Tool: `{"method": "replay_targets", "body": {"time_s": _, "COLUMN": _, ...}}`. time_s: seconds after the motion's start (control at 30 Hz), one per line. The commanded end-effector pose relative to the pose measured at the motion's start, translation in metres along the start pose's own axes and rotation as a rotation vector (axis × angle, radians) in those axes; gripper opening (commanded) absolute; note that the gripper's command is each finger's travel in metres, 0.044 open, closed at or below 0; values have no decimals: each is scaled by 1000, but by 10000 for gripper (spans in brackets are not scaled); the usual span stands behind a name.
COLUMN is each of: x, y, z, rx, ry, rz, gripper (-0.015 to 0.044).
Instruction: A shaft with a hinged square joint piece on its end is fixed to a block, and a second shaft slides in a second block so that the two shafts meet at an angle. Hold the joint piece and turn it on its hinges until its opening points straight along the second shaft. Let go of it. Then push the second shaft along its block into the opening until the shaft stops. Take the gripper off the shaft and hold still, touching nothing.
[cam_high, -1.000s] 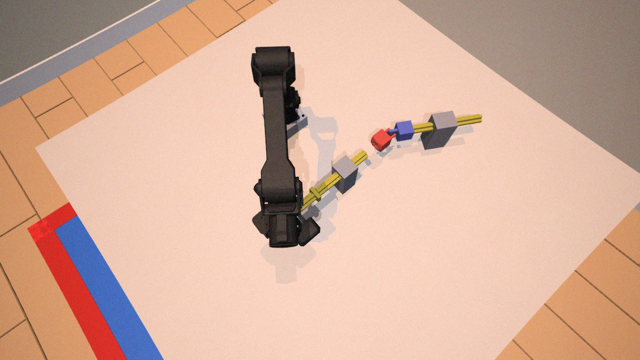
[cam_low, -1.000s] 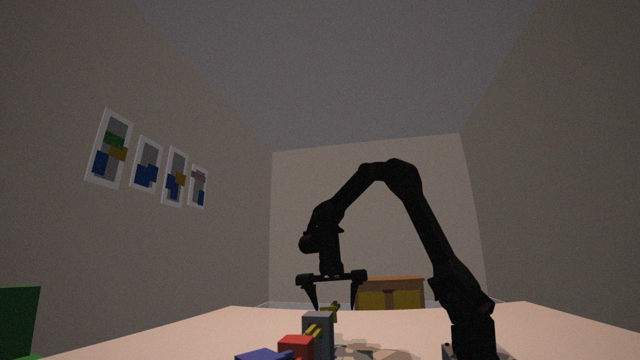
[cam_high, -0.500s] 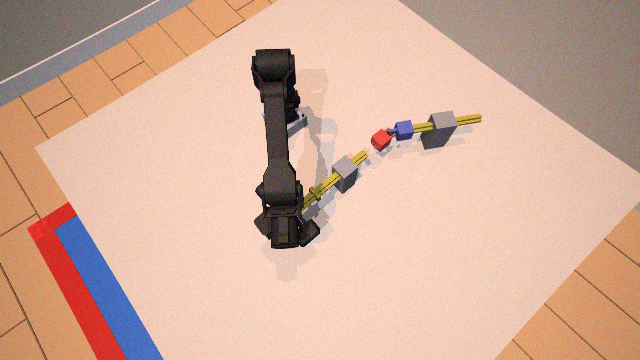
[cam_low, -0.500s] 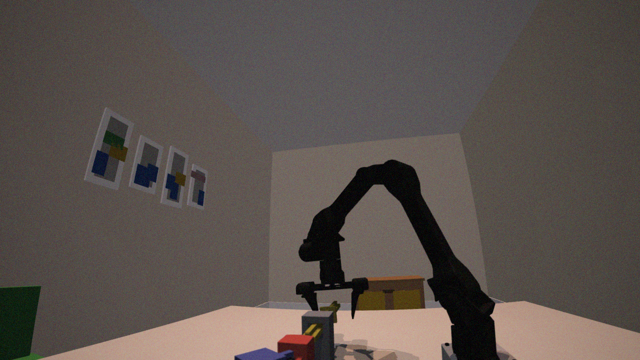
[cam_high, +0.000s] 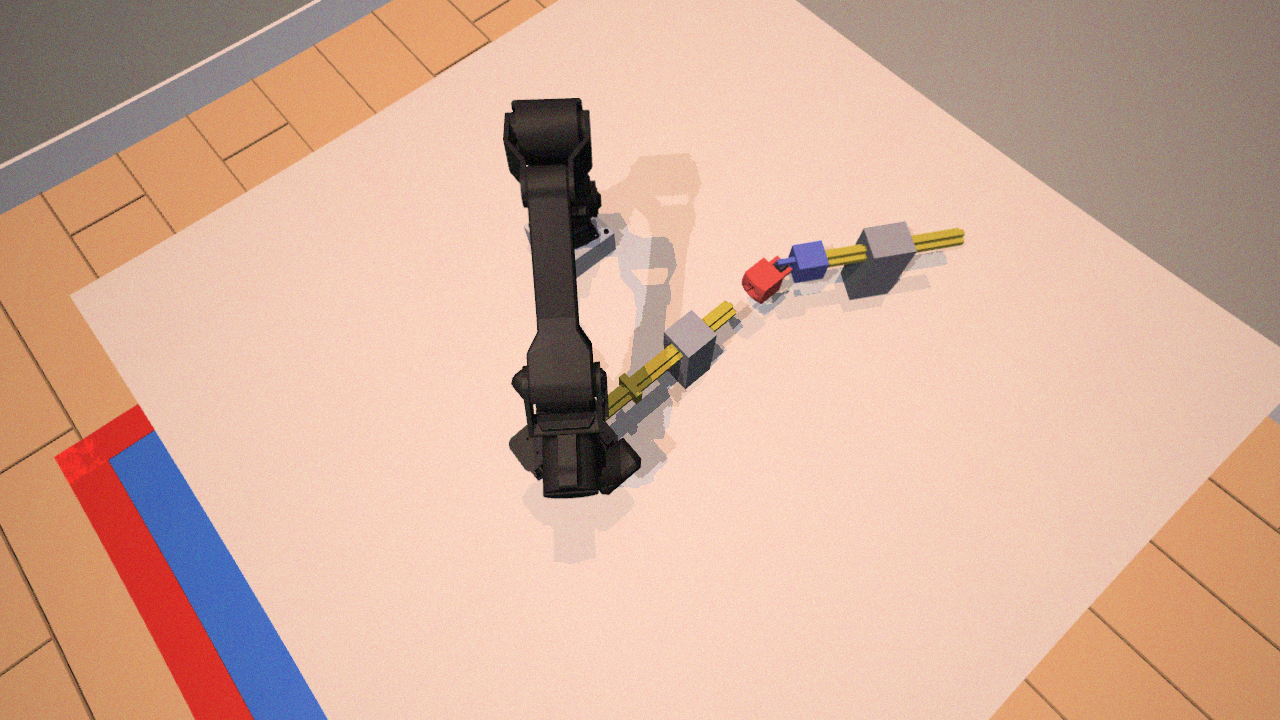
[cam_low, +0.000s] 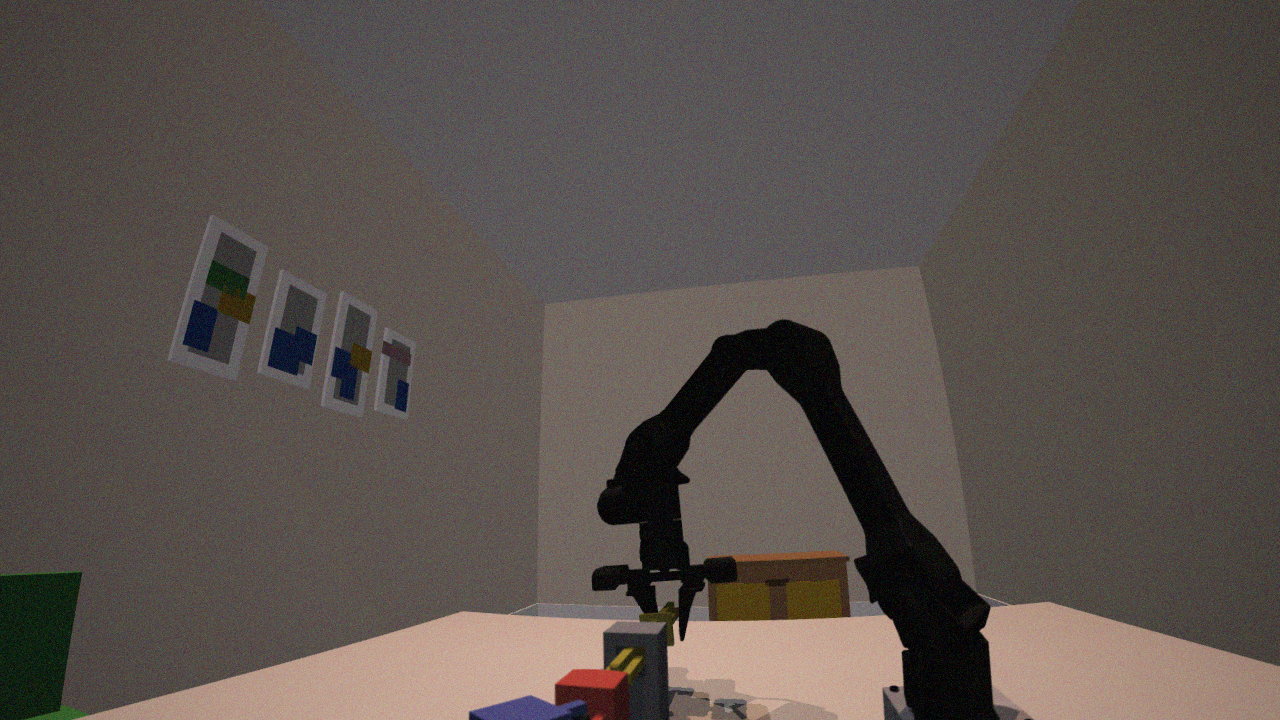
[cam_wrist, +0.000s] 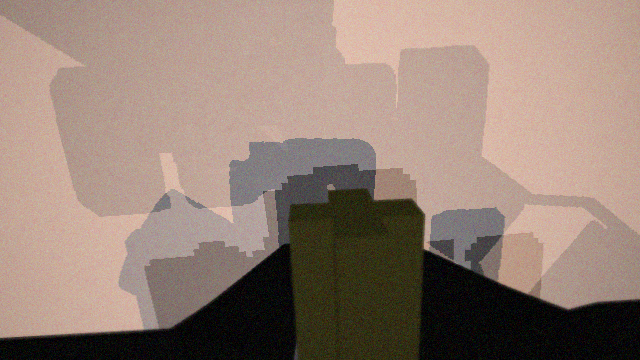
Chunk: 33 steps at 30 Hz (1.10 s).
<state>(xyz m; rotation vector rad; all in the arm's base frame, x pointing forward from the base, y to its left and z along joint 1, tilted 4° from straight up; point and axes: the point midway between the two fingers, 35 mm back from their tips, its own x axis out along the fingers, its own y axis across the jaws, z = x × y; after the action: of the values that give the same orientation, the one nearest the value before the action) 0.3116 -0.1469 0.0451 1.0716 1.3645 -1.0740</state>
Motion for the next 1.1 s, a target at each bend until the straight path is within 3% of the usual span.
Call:
{"method": "replay_targets", "body": {"time_s": 0.0, "x": 0, "y": 0, "z": 1, "rx": 4, "ry": -5, "rz": -2, "gripper": 102}}
{"method": "replay_targets", "body": {"time_s": 0.27, "x": 0, "y": 0, "z": 1, "rx": 4, "ry": -5, "rz": -2, "gripper": 102}}
{"method": "replay_targets", "body": {"time_s": 0.37, "x": 0, "y": 0, "z": 1, "rx": 4, "ry": -5, "rz": -2, "gripper": 67}}
{"method": "replay_targets", "body": {"time_s": 0.83, "x": 0, "y": 0, "z": 1, "rx": 3, "ry": -5, "rz": 57, "gripper": 67}}
{"method": "replay_targets", "body": {"time_s": 1.07, "x": 1, "y": 0, "z": 0, "rx": 3, "ry": -1, "rz": 42, "gripper": 20}}
